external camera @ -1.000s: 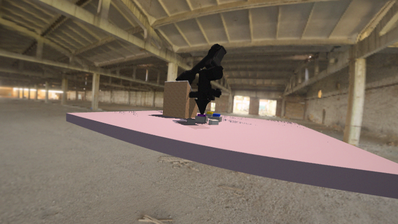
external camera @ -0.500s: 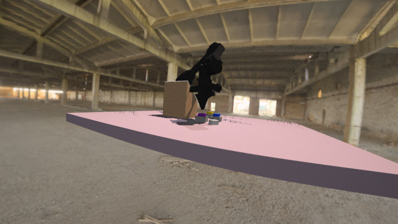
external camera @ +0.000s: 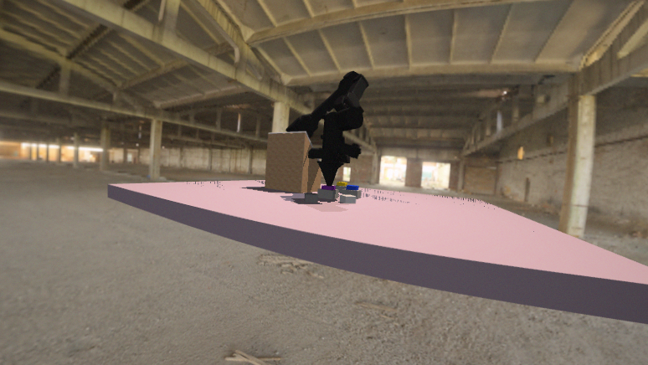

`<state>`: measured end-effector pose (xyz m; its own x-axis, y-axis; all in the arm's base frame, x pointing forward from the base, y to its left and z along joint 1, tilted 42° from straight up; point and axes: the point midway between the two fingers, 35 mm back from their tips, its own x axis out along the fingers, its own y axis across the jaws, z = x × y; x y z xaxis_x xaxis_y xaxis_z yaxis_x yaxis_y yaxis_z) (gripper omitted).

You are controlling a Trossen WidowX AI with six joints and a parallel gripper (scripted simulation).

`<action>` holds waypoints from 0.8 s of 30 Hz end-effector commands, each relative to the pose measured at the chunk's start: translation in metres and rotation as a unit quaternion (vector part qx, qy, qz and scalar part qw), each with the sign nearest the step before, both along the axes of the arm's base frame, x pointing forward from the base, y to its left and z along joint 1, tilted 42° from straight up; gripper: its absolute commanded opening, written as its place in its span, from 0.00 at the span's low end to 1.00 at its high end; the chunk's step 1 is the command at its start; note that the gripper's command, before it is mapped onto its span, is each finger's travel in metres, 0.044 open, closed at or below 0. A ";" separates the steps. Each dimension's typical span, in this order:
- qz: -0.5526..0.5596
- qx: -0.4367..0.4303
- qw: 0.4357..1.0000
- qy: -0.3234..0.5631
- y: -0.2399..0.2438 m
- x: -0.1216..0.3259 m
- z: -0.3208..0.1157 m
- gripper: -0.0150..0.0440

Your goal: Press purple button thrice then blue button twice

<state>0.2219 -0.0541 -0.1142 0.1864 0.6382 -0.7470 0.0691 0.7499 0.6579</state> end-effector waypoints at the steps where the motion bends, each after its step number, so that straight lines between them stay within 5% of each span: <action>1: 0.000 0.005 1.000 0.004 0.005 -0.002 -0.002 0.29; 24: 0.000 0.003 1.000 0.003 -0.011 -0.005 0.014 0.29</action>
